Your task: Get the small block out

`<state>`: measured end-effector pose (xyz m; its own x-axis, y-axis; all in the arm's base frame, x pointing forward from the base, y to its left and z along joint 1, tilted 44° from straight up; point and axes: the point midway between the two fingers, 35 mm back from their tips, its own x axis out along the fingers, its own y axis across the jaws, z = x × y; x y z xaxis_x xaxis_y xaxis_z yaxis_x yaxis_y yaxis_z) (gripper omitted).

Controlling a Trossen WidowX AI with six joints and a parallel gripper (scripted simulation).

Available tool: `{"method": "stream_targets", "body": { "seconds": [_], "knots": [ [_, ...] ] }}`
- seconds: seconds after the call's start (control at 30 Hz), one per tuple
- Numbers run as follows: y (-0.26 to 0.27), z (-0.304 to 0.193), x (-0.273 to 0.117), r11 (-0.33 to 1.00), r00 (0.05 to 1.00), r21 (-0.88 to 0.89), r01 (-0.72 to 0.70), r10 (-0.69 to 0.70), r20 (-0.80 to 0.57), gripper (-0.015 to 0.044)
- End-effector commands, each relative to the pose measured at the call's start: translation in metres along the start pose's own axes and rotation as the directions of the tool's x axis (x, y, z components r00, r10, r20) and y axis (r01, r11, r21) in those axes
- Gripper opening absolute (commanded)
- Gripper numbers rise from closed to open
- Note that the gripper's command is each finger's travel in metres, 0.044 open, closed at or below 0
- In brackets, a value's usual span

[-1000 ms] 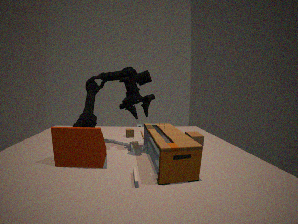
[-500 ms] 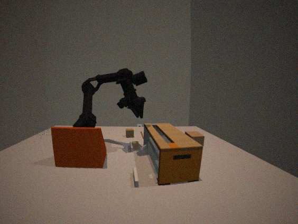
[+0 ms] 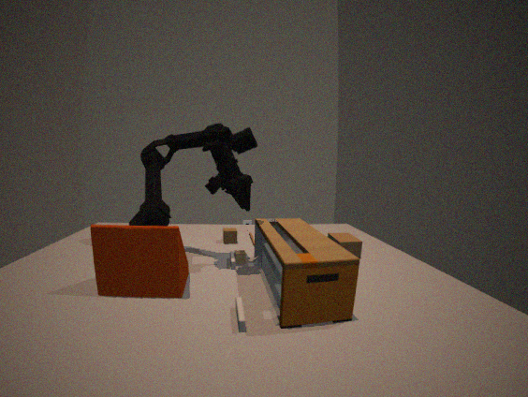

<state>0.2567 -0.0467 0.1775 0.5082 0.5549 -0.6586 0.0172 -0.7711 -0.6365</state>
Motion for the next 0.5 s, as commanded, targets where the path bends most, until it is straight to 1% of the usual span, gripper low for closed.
{"method": "stream_targets", "body": {
  "seconds": [0.0, 0.1, 0.17, 0.23, 0.3, 0.37, 0.47],
  "knots": [
    [-0.002, 0.004, 0.006, 0.946, 1.0, -0.325, 0.006, -0.006, 0.003, 0.0285],
    [-0.003, 0.005, 0.012, 0.795, 1.0, -0.607, 0.009, -0.007, 0.006, 0.0285],
    [-0.003, 0.007, 0.015, 0.648, 1.0, -0.762, 0.011, -0.007, 0.009, 0.0285],
    [-0.004, 0.008, 0.019, 0.471, 1.0, -0.882, 0.013, -0.008, 0.011, 0.0285],
    [-0.004, 0.009, 0.023, 0.273, 1.0, -0.962, 0.015, -0.009, 0.013, 0.0285],
    [-0.005, 0.011, 0.026, 0.065, 1.0, -0.998, 0.016, -0.01, 0.015, 0.0285],
    [-0.005, 0.012, 0.03, -0.1, 1.0, -0.995, 0.016, -0.011, 0.017, 0.0285]
  ]
}}
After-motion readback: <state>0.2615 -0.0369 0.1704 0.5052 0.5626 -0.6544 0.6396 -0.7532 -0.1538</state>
